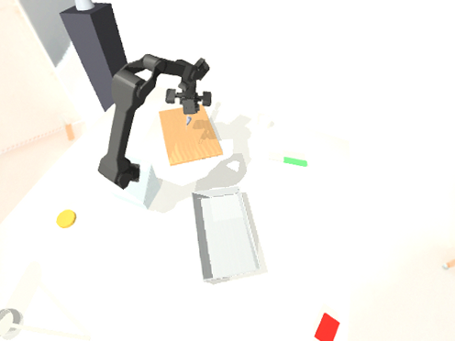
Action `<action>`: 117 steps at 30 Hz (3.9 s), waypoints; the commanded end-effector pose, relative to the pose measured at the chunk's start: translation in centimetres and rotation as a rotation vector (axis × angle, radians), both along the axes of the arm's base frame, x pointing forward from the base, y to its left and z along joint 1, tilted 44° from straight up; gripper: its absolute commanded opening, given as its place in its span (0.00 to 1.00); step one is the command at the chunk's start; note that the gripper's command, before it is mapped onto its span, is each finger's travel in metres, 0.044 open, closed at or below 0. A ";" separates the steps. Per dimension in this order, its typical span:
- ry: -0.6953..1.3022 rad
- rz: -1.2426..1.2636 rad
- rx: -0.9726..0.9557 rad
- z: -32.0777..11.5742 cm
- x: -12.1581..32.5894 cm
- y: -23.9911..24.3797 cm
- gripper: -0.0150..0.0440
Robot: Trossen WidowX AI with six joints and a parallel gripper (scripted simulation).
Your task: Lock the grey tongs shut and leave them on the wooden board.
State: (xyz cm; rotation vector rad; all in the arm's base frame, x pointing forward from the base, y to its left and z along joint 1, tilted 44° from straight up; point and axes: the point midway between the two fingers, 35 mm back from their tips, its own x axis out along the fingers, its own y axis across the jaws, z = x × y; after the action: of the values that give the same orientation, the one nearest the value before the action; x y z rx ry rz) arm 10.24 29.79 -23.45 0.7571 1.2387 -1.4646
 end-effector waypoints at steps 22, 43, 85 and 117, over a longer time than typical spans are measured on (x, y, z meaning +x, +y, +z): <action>0.041 -0.114 0.406 0.9 0.5 -0.8 0.00; 0.034 -0.155 0.741 4.7 0.3 -2.4 0.00; 0.033 -0.155 0.759 5.0 0.3 -2.5 0.00; 0.034 -0.076 0.276 0.3 0.3 -0.3 0.00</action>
State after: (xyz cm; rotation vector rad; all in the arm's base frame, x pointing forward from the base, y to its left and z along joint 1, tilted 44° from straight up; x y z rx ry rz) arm 10.44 28.90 -22.97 1.0067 1.5071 -1.3728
